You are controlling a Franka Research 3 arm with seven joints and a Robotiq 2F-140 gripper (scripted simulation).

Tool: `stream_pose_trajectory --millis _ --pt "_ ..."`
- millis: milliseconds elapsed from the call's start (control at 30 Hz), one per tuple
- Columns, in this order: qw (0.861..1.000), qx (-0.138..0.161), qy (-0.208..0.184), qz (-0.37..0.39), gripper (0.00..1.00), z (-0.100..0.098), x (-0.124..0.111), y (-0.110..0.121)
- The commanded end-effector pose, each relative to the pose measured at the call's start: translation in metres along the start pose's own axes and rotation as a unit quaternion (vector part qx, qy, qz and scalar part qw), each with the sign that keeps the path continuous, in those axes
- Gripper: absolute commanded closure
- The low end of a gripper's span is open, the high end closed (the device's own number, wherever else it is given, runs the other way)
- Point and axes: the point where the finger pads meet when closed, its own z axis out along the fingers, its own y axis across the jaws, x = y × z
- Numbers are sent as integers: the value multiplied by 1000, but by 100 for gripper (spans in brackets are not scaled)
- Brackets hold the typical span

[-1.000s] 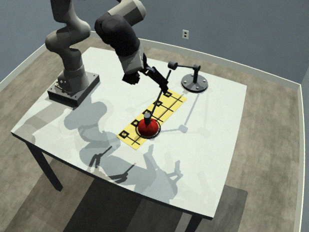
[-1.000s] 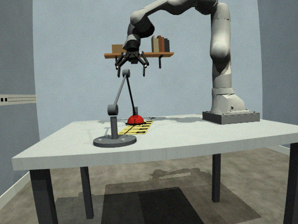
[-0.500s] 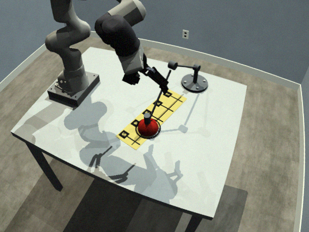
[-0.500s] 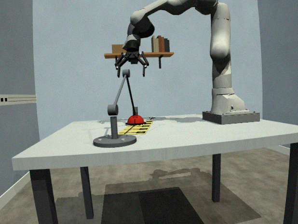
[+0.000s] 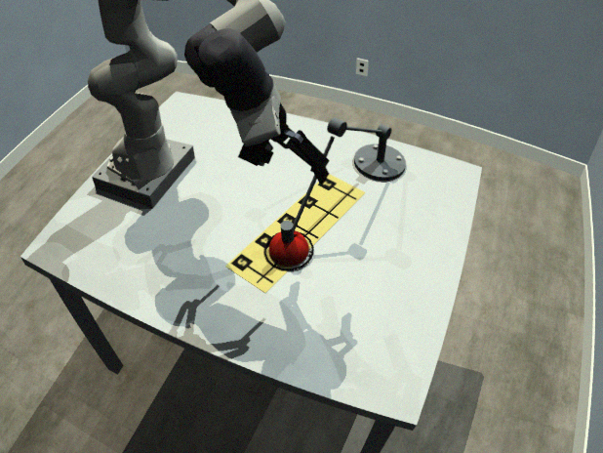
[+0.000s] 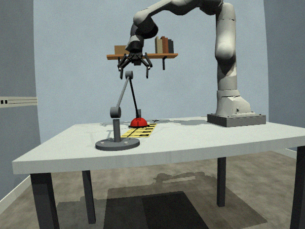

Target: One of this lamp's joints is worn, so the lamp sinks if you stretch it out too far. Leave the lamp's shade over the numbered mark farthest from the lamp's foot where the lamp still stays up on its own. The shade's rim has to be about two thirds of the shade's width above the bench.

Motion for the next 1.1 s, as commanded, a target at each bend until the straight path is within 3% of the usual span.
stream_pose_trajectory --millis 0,233,1067 --pt "1000 0 0 0 0 0 0 0" --pt "1000 0 0 0 0 0 0 0" --pt "1000 6 1 -6 0 -82 -40 -5"
